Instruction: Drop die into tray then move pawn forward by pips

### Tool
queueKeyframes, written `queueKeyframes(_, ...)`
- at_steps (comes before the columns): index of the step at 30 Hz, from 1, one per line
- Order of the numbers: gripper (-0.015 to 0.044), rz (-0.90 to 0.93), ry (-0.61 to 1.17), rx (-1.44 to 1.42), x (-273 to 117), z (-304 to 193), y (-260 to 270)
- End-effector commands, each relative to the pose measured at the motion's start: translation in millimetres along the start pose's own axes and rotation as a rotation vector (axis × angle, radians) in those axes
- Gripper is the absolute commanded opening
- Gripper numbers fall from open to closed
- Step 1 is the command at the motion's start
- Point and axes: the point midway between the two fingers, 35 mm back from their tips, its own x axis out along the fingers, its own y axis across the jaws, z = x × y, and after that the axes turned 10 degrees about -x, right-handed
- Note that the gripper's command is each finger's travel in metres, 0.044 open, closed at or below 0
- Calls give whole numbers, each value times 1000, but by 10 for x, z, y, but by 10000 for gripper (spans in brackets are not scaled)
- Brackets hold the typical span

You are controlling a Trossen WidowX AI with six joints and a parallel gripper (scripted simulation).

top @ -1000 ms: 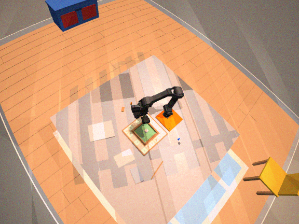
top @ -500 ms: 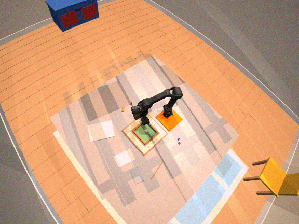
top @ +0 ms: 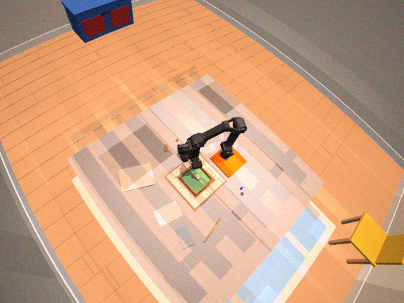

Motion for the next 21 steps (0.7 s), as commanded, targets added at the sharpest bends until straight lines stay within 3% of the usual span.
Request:
queueKeyframes(1, 0, -1, -1, -7, 2, 3, -2)
queueKeyframes(21, 0, -1, -2, -7, -935, 46, -7)
